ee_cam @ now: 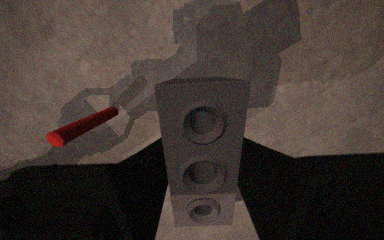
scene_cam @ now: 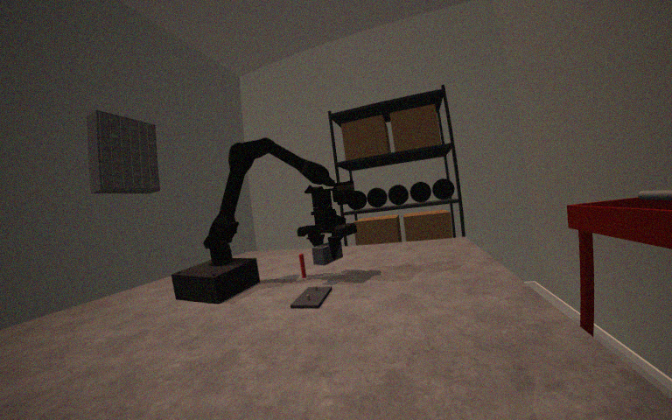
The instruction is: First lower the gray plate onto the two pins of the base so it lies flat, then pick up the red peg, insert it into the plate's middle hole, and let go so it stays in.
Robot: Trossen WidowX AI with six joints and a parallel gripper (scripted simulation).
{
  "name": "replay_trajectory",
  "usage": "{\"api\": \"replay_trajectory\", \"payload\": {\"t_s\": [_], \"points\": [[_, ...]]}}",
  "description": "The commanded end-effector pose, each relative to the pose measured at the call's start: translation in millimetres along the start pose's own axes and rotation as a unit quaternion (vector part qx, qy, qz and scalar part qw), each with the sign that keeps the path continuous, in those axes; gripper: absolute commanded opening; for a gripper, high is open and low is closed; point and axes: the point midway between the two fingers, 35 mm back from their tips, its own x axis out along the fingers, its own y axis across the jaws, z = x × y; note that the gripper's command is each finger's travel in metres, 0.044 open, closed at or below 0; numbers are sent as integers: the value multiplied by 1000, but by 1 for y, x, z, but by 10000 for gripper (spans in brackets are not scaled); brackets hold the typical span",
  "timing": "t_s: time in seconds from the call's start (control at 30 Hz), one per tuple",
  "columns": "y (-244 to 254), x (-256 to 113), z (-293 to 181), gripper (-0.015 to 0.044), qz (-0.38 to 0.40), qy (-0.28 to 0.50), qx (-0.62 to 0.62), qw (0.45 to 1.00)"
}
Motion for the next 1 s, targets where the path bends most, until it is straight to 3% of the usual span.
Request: {"api": "replay_trajectory", "payload": {"t_s": [0.0, 0.57, 0.97], "points": [[-4, -19, 0, 0, -10, -2, -4, 1000], [-1, -70, -5, 0, -7, 5, -17, 1000], [-9, -59, -21, 0, -7, 6, -40, 999]]}}
